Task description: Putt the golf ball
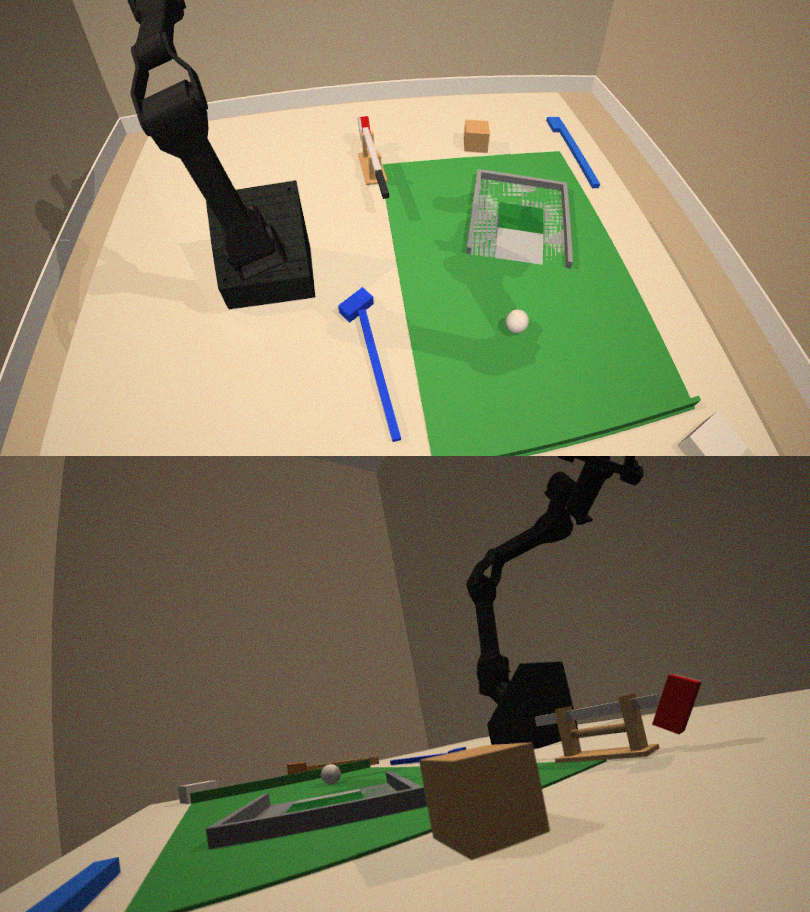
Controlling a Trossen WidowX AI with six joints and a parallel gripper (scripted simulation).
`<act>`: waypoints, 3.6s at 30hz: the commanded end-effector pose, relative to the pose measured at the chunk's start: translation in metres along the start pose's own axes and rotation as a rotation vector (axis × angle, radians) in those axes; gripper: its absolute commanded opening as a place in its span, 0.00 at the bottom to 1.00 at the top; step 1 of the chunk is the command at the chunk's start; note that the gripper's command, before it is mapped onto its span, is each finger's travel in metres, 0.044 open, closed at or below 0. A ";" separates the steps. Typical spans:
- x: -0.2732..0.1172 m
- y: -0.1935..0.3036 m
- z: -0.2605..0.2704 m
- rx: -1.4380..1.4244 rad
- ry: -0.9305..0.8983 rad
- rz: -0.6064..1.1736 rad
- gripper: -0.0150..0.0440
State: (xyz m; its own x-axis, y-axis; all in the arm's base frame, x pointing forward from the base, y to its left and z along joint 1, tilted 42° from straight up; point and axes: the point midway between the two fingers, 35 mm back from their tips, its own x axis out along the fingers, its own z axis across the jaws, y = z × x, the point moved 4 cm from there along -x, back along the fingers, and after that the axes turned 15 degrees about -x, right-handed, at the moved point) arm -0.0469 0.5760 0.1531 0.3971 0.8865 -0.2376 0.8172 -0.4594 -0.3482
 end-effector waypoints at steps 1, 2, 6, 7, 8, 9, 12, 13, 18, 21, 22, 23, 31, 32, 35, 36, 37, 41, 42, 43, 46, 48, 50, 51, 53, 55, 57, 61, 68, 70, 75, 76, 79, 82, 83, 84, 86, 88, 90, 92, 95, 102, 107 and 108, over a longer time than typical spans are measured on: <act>0.001 0.003 0.000 -0.003 -0.003 0.006 0.98; 0.004 0.010 0.001 -0.010 -0.014 0.022 1.00; 0.024 0.072 0.006 -0.059 -0.100 0.153 1.00; 0.028 0.088 0.007 -0.070 -0.124 0.187 1.00; 0.031 0.104 0.009 -0.079 -0.149 0.221 1.00; 0.033 0.121 0.010 -0.087 -0.175 0.255 1.00; 0.036 0.171 0.015 -0.103 -0.255 0.357 1.00; 0.036 0.187 0.016 -0.106 -0.283 0.390 1.00; 0.026 0.268 0.026 -0.101 -0.430 0.555 1.00; 0.011 0.314 0.032 -0.087 -0.526 0.653 1.00; 0.005 0.330 0.034 -0.081 -0.560 0.686 1.00; -0.001 0.345 0.037 -0.074 -0.596 0.719 1.00; -0.074 0.445 0.057 0.030 -0.897 0.958 1.00; -0.086 0.456 0.060 0.051 -0.940 0.987 1.00; -0.124 0.484 0.069 0.123 -1.070 1.065 1.00; -0.137 0.491 0.071 0.150 -1.114 1.089 1.00; -0.151 0.498 0.074 0.179 -1.158 1.111 1.00; -0.196 0.513 0.082 0.284 -1.304 1.175 1.00; -0.199 0.514 0.082 0.289 -1.311 1.177 1.00; -0.199 0.514 0.082 0.289 -1.311 1.177 1.00; -0.199 0.514 0.083 0.289 -1.311 1.177 1.00; -0.202 0.518 0.088 0.289 -1.311 1.178 1.00; -0.207 0.524 0.094 0.289 -1.311 1.178 1.00; -0.209 0.526 0.097 0.289 -1.311 1.178 1.00; -0.210 0.527 0.098 0.289 -1.311 1.178 1.00; -0.210 0.527 0.098 0.289 -1.311 1.178 1.00; -0.212 0.529 0.102 0.288 -1.311 1.179 1.00; -0.220 0.539 0.116 0.288 -1.312 1.179 1.00; -0.221 0.541 0.118 0.288 -1.312 1.180 1.00; -0.222 0.542 0.120 0.288 -1.312 1.180 1.00; -0.226 0.547 0.125 0.288 -1.312 1.180 1.00; -0.226 0.548 0.126 0.288 -1.312 1.180 1.00; -0.229 0.550 0.130 0.287 -1.312 1.180 1.00; -0.230 0.552 0.133 0.287 -1.312 1.181 1.00; -0.230 0.552 0.133 0.287 -1.312 1.181 1.00; -0.230 0.552 0.133 0.287 -1.312 1.181 1.00; -0.228 0.553 0.130 0.295 -1.300 1.183 0.96; -0.228 0.553 0.130 0.295 -1.300 1.183 0.87; -0.228 0.553 0.130 0.295 -1.300 1.183 0.78; -0.228 0.553 0.130 0.295 -1.300 1.183 0.69; -0.228 0.553 0.130 0.295 -1.300 1.183 0.56; -0.228 0.553 0.130 0.295 -1.300 1.183 0.34; -0.228 0.553 0.130 0.295 -1.300 1.183 0.29; -0.227 0.552 0.129 0.295 -1.300 1.183 0.25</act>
State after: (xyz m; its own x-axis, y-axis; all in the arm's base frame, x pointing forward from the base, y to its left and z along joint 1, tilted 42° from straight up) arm 0.2588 0.1130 -0.1033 -0.0191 -0.4337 -0.9009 0.2184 -0.8811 0.4195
